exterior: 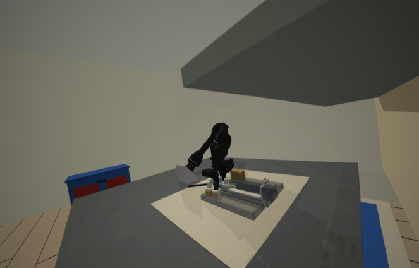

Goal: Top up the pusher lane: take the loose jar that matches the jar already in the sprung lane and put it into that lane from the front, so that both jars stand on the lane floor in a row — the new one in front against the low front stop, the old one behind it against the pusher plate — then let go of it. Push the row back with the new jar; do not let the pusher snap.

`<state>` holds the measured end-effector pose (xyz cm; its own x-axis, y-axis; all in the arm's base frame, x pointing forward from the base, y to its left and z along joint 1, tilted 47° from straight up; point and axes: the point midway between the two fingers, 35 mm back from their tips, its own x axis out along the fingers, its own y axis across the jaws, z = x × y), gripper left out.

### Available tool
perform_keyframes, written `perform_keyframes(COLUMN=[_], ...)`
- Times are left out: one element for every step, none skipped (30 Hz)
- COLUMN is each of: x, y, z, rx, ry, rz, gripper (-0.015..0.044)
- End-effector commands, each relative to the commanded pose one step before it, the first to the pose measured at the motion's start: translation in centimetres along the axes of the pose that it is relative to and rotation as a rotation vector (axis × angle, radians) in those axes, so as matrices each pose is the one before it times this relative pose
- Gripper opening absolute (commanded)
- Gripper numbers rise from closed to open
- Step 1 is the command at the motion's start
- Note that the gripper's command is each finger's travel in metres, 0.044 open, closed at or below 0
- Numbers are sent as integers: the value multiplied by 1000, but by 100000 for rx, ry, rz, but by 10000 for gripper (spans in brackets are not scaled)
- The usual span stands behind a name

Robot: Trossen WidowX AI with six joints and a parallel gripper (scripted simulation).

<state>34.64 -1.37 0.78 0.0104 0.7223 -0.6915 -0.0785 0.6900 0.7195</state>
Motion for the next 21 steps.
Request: perform_keyframes(x=[242,26,15,5,0,0,0,0,0,0,0,0,0,0,0,0,0,0,0,0,0], y=[259,2,1,0,0,0,0,0,0,0,0,0,0,0,0,0,0,0,0,0,0], z=[289,-5,-3,-1,0,0,0,-17,-17,-17,-17,-17,-17,-17,-17,-17,-17,-17,-17,-17,-17], rx=[-903,0,0,0,0,0,0,1,1,1,1,1,1,1,1,1,1,1,1,1,1], ry=[-1072,0,0,0,0,0,0,1,1,1,1,1,1,1,1,1,1,1,1,1,1], rz=[849,2,1,0,0,0,0,0,0,0,0,0,0,0,0,0,0,0,0,0,0], gripper=[0,0,0,0,0,0,0,0,0,0,0,0,0,0,0,0,0,0,0,0,0])
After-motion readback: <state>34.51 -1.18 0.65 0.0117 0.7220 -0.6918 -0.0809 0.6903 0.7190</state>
